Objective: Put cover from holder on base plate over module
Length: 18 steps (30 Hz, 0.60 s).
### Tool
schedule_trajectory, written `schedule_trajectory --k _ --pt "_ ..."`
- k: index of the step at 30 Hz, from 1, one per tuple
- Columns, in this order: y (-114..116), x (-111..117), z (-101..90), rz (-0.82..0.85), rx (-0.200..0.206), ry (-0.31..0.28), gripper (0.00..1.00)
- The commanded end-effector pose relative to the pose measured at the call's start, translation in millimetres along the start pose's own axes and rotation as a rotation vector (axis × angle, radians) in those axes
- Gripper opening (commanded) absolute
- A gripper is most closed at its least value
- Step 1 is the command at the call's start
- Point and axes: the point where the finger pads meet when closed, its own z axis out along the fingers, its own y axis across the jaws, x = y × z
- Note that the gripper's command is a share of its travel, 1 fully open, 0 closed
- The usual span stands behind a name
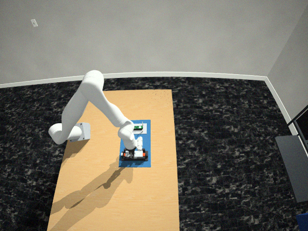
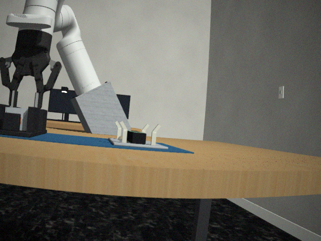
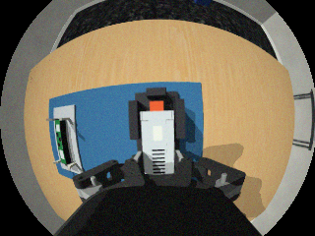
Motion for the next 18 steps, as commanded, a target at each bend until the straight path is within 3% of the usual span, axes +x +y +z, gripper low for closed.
schedule_trajectory --k 1,6,18 --pt "-1 2 -10.8 -0.002 0.001 0.009 0.00" --pt "-1 2 -25.8 -0.002 0.001 0.009 0.00" --pt "1 1 -24.7 0.000 0.000 0.006 0.01"
